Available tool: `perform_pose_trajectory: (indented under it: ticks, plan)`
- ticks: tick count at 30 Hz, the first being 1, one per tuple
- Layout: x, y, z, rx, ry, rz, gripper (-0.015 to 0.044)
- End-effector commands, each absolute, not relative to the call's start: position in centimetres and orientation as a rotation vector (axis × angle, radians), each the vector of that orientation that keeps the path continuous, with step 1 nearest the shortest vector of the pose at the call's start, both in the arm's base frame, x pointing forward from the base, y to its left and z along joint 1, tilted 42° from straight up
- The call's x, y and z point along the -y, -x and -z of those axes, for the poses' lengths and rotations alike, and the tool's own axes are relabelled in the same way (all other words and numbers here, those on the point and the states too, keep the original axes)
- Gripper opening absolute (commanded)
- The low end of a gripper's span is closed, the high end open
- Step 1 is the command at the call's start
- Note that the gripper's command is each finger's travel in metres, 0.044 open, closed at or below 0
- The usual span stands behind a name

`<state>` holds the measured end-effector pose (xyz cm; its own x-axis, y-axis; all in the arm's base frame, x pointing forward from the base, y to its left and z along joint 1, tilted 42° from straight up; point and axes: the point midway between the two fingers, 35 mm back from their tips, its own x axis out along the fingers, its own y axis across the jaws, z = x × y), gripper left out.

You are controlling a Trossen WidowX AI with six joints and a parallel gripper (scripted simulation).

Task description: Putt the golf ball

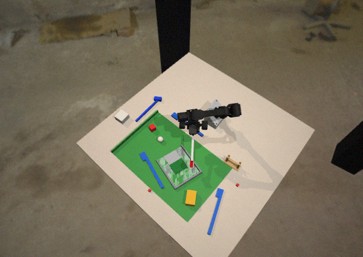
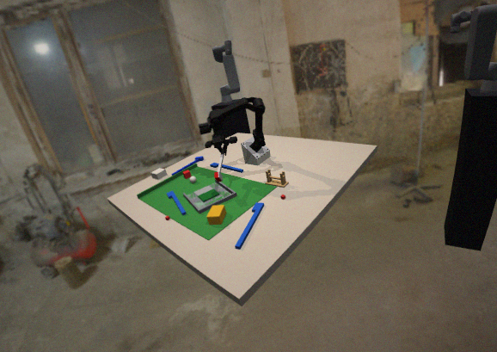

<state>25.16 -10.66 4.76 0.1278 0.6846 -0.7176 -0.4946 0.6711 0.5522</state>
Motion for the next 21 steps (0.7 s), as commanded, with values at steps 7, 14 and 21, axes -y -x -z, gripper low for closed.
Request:
perform_pose_trajectory:
  ticks: [7, 14, 21]
  plan:
    - [16.3, -22.6, -0.6, -1.329, -0.457, -0.619, 0.0000]
    - [19.6, -19.7, 2.7, -1.435, -0.654, -0.441, 0.0000]
    - [22.3, -16.3, 6.0, -1.523, -0.853, -0.261, 0.0000]
